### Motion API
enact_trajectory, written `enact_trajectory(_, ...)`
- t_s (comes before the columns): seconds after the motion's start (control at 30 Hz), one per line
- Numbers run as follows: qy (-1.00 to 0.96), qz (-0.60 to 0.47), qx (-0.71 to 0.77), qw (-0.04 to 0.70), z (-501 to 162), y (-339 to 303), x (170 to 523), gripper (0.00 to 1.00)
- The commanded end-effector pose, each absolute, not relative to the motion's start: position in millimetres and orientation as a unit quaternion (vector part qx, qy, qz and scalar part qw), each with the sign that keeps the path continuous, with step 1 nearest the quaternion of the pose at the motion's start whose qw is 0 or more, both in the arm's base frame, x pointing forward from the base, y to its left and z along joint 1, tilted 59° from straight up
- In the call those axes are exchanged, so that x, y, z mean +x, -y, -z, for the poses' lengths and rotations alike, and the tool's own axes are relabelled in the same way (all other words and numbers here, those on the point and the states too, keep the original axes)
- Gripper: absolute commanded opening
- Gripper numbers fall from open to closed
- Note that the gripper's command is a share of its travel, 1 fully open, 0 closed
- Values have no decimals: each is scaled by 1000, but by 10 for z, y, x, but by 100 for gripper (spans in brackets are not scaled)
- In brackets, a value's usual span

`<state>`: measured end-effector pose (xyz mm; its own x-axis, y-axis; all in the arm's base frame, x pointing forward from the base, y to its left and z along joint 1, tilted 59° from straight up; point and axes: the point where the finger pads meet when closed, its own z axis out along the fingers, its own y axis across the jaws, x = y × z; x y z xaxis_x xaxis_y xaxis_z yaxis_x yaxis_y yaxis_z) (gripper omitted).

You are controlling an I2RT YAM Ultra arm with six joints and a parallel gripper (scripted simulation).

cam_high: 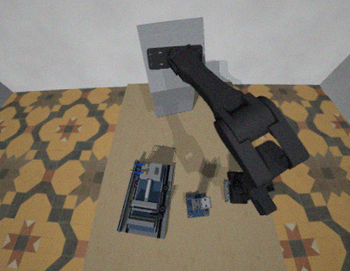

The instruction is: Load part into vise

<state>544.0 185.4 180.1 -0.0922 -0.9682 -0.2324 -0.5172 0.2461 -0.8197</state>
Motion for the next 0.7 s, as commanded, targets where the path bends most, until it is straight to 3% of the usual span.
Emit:
enact_trajectory(0.0, -675, 284, -543, 411, -1946, -1891, 5511, 81)
enact_trajectory(0.47, -675, 284, -543, 411, -1946, -1891, 5511, 81)
enact_trajectory(0.5, -675, 284, -543, 411, -1946, -1891, 5511, 0)
enact_trajectory(0.67, -675, 284, -542, 413, -1953, -1902, 5511, 0)
